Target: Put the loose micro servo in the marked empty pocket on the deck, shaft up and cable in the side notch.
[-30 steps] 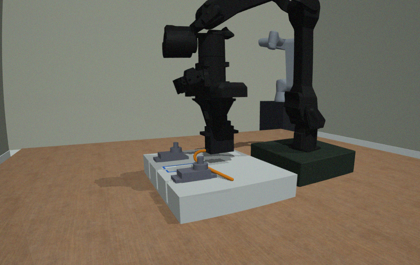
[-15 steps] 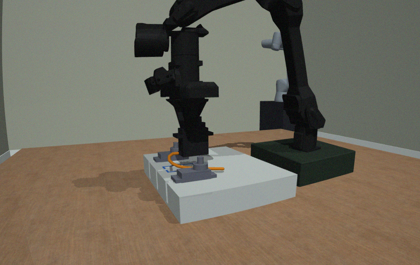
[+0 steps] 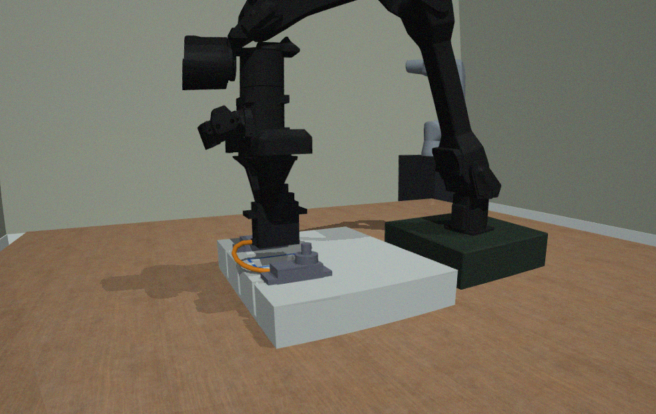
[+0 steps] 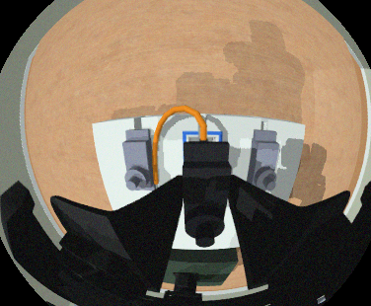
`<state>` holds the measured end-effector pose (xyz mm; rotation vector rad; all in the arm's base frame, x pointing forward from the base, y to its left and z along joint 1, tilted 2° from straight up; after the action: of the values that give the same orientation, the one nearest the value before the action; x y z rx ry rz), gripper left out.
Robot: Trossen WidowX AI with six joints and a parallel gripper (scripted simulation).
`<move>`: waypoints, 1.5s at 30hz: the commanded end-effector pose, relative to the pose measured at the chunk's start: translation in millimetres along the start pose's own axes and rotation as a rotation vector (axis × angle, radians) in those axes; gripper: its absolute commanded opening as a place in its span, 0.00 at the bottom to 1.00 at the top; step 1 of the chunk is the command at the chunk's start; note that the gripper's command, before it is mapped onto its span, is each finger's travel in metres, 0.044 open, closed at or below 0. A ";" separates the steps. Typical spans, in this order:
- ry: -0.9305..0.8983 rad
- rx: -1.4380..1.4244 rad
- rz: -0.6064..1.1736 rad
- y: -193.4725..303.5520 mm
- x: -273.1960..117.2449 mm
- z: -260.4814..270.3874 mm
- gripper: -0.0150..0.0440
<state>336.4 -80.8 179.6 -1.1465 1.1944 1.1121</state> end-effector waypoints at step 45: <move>0.001 0.005 -0.002 -0.4 36.0 0.0 0.25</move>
<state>338.9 -80.4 146.7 -1.1463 1.1954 1.1064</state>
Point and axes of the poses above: the point midway between the two fingers, 35 mm back from their tips, its own x axis out along the fingers, its own z axis across the jaws, y = z × x, the point moved 7 cm from there along -x, back along the fingers, and after that the axes turned 3 degrees about -x, right-handed, at the moved point
